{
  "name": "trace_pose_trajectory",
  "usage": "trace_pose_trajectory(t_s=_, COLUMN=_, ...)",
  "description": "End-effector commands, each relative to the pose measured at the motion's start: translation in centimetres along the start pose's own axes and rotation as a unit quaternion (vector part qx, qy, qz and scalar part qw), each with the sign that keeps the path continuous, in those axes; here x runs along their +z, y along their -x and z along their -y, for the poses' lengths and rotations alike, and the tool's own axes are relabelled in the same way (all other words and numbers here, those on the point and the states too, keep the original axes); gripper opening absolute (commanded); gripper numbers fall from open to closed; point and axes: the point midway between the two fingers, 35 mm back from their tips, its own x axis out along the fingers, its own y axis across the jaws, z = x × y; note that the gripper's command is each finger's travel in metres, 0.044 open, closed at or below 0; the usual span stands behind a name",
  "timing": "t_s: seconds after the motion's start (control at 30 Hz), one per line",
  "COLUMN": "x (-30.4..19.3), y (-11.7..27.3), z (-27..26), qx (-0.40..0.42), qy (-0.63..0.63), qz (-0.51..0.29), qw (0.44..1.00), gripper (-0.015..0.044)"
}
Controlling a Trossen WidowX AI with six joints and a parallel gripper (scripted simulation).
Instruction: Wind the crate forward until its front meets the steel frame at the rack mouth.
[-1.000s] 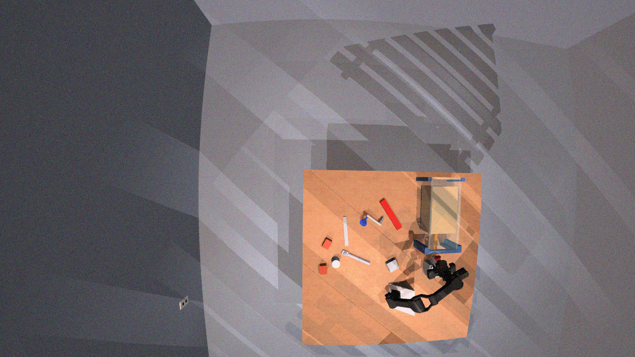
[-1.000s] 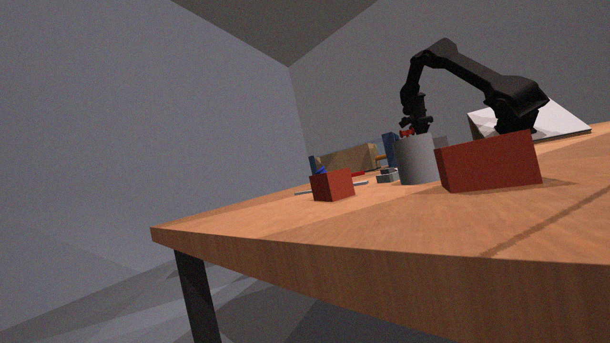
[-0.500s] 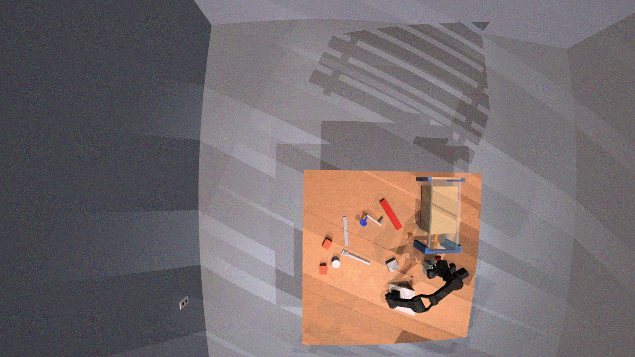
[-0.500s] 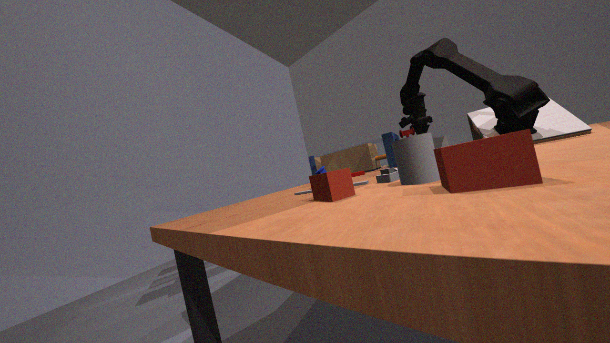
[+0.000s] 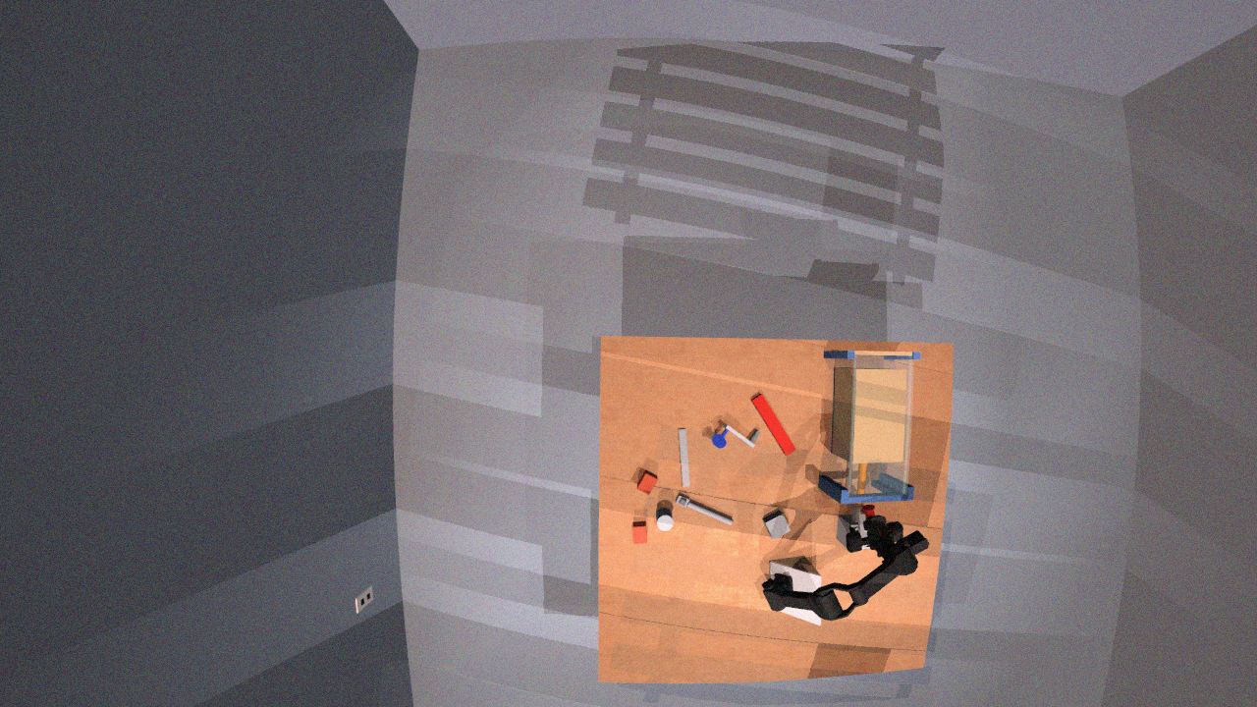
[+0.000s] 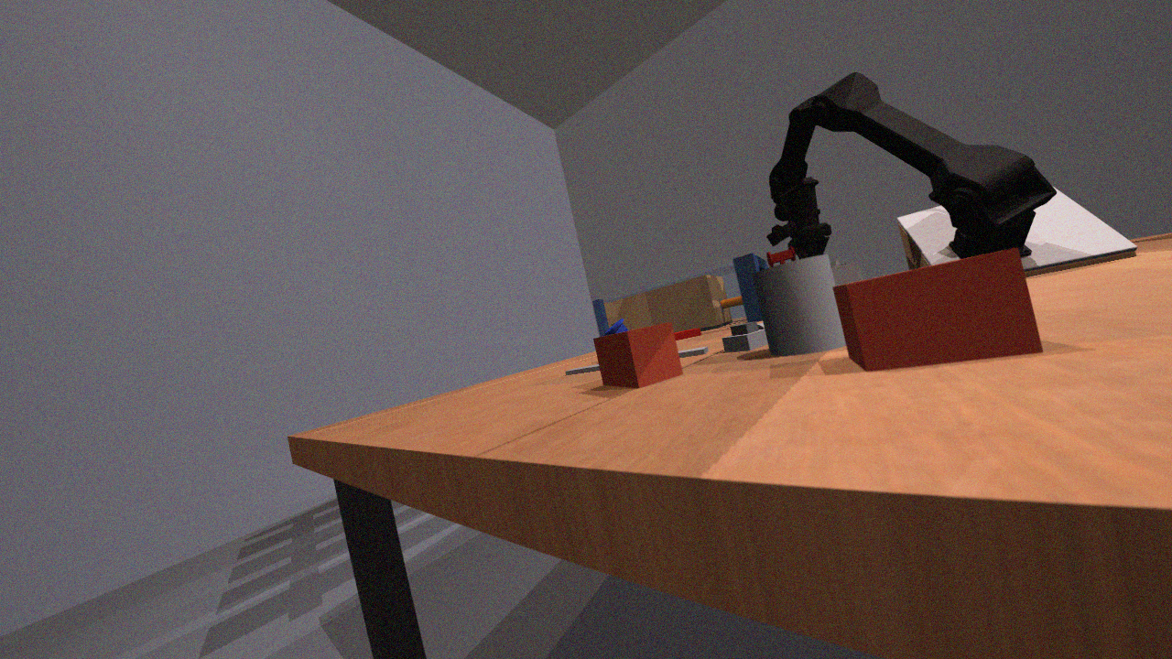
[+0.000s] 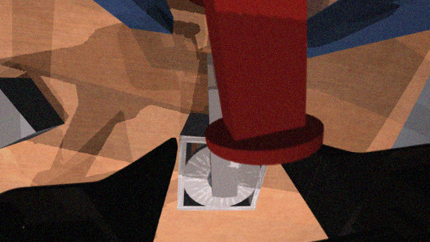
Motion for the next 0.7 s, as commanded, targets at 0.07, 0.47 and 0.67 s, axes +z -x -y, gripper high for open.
trace_pose_trajectory(t_s=0.07, x=0.3, y=1.1, z=0.0, qx=-0.002, qy=0.002, qz=-0.002, qw=1.000, gripper=0.0440)
trace_pose_trajectory(t_s=0.47, x=0.9, y=12.7, z=-0.3, qx=-0.057, qy=0.002, qz=-0.012, qw=0.998, gripper=0.0440)
trace_pose_trajectory(t_s=0.67, x=0.9, y=12.7, z=-0.3, qx=-0.057, qy=0.002, qz=-0.012, qw=0.998, gripper=0.0440)
